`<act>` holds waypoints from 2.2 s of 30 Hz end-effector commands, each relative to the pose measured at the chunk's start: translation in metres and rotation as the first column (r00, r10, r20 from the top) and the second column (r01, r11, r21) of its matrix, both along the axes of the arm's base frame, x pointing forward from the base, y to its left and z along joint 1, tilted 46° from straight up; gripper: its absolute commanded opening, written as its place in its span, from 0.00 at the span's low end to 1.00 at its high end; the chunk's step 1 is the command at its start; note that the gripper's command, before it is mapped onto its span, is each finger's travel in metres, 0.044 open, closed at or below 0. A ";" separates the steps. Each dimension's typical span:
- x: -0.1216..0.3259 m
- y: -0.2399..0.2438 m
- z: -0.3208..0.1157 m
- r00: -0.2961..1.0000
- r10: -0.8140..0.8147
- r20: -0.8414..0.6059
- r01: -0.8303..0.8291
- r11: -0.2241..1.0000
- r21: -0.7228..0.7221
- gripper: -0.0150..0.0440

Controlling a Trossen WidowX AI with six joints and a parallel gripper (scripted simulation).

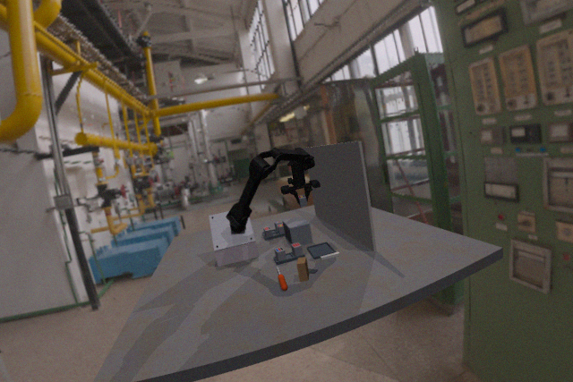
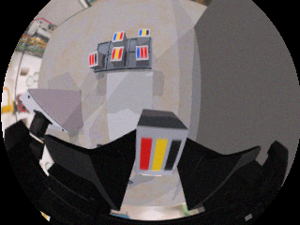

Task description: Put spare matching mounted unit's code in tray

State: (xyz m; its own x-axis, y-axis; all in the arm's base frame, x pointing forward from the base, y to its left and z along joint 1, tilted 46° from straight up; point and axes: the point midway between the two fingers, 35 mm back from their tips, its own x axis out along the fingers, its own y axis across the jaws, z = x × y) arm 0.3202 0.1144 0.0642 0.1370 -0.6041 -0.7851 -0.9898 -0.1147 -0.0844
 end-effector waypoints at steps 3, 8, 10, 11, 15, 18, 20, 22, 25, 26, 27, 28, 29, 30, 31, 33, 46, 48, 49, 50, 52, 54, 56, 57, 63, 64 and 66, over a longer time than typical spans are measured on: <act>0.017 -0.043 0.041 1.000 0.017 0.009 -0.017 0.999 -0.031 0.25; 0.022 -0.078 0.069 1.000 0.022 0.005 -0.022 0.998 -0.063 0.25; 0.023 -0.093 0.080 1.000 0.023 0.002 -0.022 0.997 -0.078 0.25; 0.023 -0.100 0.085 1.000 0.023 0.001 -0.023 0.996 -0.086 0.25; 0.020 -0.128 0.108 1.000 0.020 -0.008 -0.021 0.993 -0.119 0.25; 0.018 -0.139 0.116 1.000 0.019 -0.012 -0.020 0.991 -0.132 0.25; 0.018 -0.139 0.116 1.000 0.019 -0.012 -0.020 0.991 -0.132 0.25; 0.018 -0.139 0.116 1.000 0.019 -0.012 -0.020 0.991 -0.132 0.25; 0.018 -0.139 0.116 1.000 0.019 -0.012 -0.020 0.991 -0.131 0.25; 0.018 -0.139 0.115 1.000 0.019 -0.012 -0.020 0.991 -0.131 0.25; 0.018 -0.140 0.115 1.000 0.019 -0.012 -0.020 0.991 -0.131 0.25; 0.019 -0.140 0.114 1.000 0.019 -0.012 -0.020 0.991 -0.131 0.25; 0.019 -0.141 0.113 1.000 0.019 -0.013 -0.020 0.991 -0.131 0.25; 0.020 -0.141 0.112 1.000 0.019 -0.013 -0.020 0.991 -0.130 0.25; 0.020 -0.142 0.112 1.000 0.018 -0.013 -0.020 0.991 -0.130 0.25; 0.021 -0.143 0.110 1.000 0.018 -0.013 -0.020 0.991 -0.129 0.25; 0.025 -0.151 0.100 1.000 0.018 -0.013 -0.020 0.992 -0.126 0.25; 0.026 -0.153 0.099 1.000 0.018 -0.013 -0.020 0.992 -0.126 0.25; 0.026 -0.153 0.098 1.000 0.018 -0.013 -0.020 0.992 -0.126 0.25; 0.026 -0.154 0.097 1.000 0.018 -0.013 -0.020 0.992 -0.126 0.25; 0.027 -0.155 0.096 1.000 0.018 -0.013 -0.019 0.992 -0.125 0.25; 0.027 -0.157 0.094 1.000 0.018 -0.013 -0.019 0.992 -0.125 0.25; 0.028 -0.158 0.093 1.000 0.018 -0.013 -0.019 0.992 -0.124 0.25; 0.028 -0.159 0.092 1.000 0.018 -0.013 -0.019 0.992 -0.124 0.25; 0.030 -0.163 0.087 1.000 0.018 -0.013 -0.019 0.992 -0.123 0.25; 0.030 -0.163 0.087 1.000 0.018 -0.013 -0.019 0.992 -0.123 0.25; 0.031 -0.165 0.085 1.000 0.018 -0.013 -0.019 0.992 -0.123 0.25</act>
